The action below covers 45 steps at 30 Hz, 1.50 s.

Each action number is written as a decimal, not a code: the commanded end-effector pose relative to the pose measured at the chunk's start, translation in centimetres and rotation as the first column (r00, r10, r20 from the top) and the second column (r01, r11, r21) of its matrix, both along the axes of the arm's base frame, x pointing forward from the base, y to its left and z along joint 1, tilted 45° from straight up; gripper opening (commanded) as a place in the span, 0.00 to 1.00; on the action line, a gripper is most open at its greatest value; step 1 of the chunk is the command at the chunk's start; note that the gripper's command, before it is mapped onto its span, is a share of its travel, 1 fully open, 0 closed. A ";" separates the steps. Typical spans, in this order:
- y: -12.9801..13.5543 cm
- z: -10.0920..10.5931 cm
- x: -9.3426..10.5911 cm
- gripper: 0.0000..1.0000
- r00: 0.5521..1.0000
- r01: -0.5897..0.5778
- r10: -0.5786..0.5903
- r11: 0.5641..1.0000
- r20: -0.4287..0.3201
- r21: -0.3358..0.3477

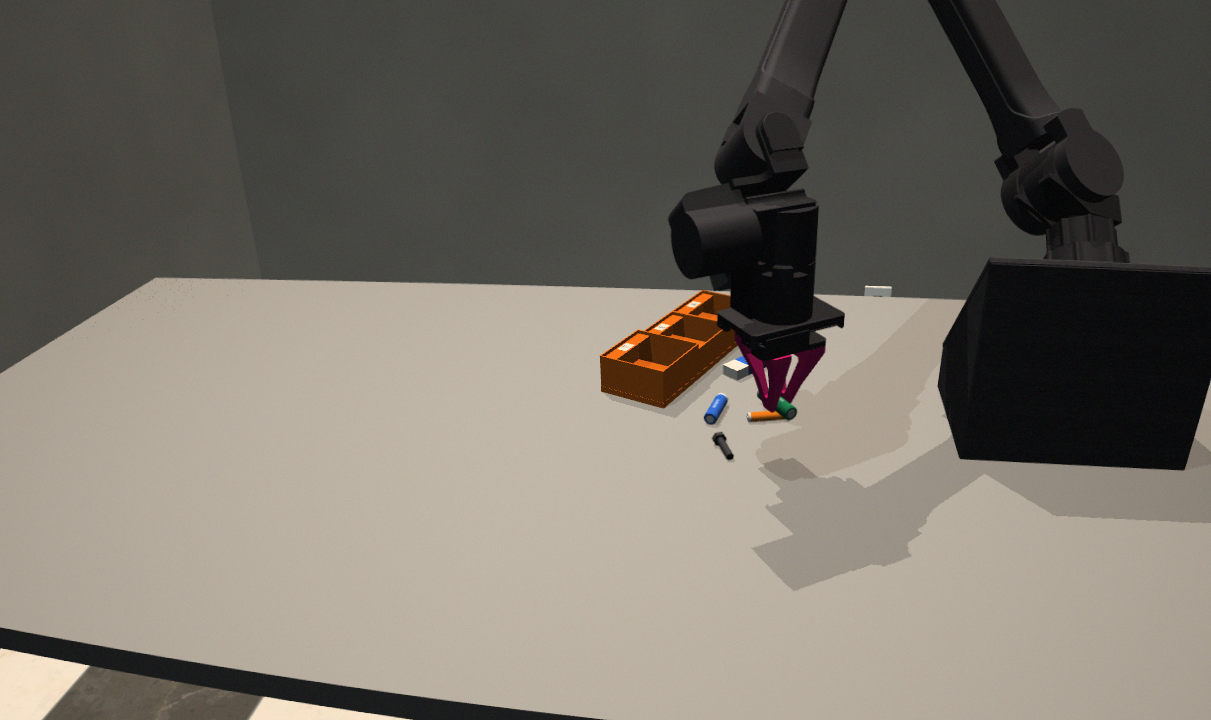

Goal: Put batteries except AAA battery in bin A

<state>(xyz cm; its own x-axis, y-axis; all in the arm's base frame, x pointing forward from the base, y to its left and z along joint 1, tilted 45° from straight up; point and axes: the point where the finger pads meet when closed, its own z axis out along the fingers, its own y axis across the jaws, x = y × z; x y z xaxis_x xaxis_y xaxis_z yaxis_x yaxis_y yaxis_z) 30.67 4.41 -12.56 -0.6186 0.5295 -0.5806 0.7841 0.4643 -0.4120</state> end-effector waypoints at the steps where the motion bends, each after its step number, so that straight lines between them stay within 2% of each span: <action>1: -0.8 1.6 1.1 0.08 1.000 -0.020 0.019 1.000 0.007 0.016; 13: -5.8 6.6 2.9 0.08 1.000 -0.019 0.019 1.000 0.003 0.009; 15: -5.8 6.6 2.9 0.08 1.000 -0.019 0.019 1.000 0.003 0.009; 22: -8.8 9.6 3.7 0.08 1.000 -0.018 0.018 1.000 -0.013 0.003; 27: -10.5 12.4 6.2 0.08 1.000 -0.018 0.018 1.000 0.019 0.010; 30: -11.7 13.7 6.7 0.08 1.000 -0.018 0.018 1.000 0.023 0.010; 32: -11.7 13.7 6.7 0.08 1.000 -0.018 0.018 1.000 0.023 0.010; 43: -16.3 18.5 8.4 0.08 1.000 -0.018 0.018 1.000 0.022 0.006; 45: -17.2 19.4 8.6 0.08 0.993 0.062 -0.064 0.998 0.102 0.016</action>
<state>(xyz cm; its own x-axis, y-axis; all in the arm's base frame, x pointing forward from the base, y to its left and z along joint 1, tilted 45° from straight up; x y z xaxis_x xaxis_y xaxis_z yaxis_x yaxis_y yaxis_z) 37.13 -11.78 4.08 -0.5885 0.5524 -0.5904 0.8073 0.4417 -0.3914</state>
